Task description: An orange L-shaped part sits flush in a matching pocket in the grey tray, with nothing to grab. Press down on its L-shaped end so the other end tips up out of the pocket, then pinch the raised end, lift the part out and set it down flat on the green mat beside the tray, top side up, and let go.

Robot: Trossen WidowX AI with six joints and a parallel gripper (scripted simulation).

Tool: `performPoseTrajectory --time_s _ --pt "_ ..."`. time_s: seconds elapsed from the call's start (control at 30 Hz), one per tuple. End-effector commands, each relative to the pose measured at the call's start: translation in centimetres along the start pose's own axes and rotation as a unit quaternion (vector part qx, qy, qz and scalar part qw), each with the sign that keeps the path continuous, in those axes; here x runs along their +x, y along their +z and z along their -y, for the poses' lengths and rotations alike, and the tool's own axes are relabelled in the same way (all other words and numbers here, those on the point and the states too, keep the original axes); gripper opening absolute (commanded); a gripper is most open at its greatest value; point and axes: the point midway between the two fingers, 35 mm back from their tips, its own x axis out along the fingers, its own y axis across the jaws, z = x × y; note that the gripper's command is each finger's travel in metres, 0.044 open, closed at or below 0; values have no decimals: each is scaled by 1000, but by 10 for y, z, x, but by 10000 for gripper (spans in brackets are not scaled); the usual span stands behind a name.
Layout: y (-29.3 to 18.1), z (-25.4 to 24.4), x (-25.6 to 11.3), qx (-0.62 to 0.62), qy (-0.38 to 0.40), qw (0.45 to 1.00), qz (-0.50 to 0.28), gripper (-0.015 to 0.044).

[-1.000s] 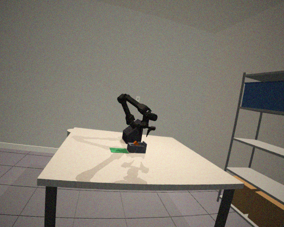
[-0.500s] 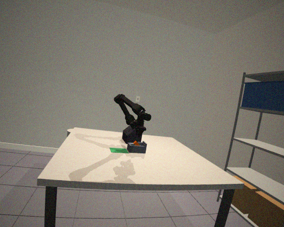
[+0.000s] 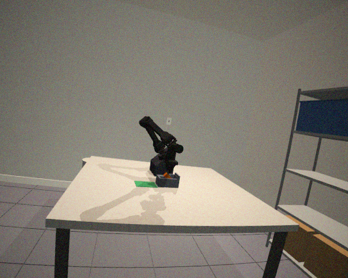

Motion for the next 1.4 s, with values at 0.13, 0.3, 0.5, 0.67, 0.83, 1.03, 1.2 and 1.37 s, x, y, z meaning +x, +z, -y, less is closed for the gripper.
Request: performPoseTrajectory --time_s 0.13,0.3,0.5,0.67,0.83,1.03,1.2,1.37 --pt "0 0 12 -2 0 1000 2 280" --pt "0 0 20 -2 0 1000 3 280" --pt "1 1 30 -2 0 1000 3 280" --pt "1 1 38 -2 0 1000 4 280" --pt "1 1 38 0 -1 1000 1 201" --pt "1 1 38 0 -1 1000 1 122" --pt "1 1 38 0 -1 1000 1 89" --pt "1 1 38 0 -1 1000 1 0"
